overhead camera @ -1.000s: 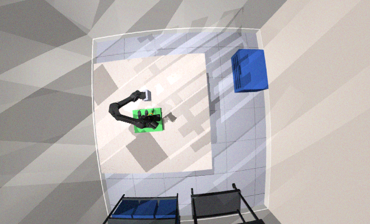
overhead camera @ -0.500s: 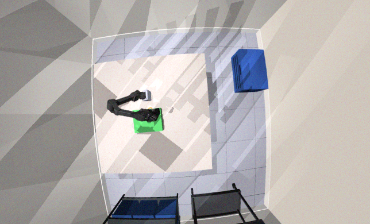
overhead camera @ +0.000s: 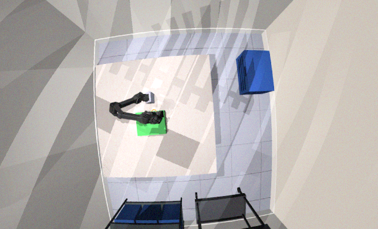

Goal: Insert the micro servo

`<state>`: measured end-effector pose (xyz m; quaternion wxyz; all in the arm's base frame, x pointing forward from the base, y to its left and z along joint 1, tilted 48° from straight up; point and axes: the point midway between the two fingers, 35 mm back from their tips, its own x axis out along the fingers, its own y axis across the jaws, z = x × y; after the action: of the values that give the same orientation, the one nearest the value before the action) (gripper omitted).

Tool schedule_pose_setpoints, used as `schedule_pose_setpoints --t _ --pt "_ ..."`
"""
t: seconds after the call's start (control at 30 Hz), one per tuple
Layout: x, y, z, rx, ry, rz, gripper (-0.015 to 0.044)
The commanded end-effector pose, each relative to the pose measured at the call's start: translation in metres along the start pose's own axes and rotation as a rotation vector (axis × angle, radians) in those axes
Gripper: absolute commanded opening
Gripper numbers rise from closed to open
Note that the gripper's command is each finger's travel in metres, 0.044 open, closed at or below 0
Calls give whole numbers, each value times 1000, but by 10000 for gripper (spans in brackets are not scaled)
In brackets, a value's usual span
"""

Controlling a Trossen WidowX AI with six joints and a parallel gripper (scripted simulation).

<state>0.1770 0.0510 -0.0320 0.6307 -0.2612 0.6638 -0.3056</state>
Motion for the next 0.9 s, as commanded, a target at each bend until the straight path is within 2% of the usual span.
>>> schedule_pose_setpoints --t 0.0,0.87 --pt "1 0 1 -6 -7 -1 0" --pt "20 0 1 -5 -7 -2 0"
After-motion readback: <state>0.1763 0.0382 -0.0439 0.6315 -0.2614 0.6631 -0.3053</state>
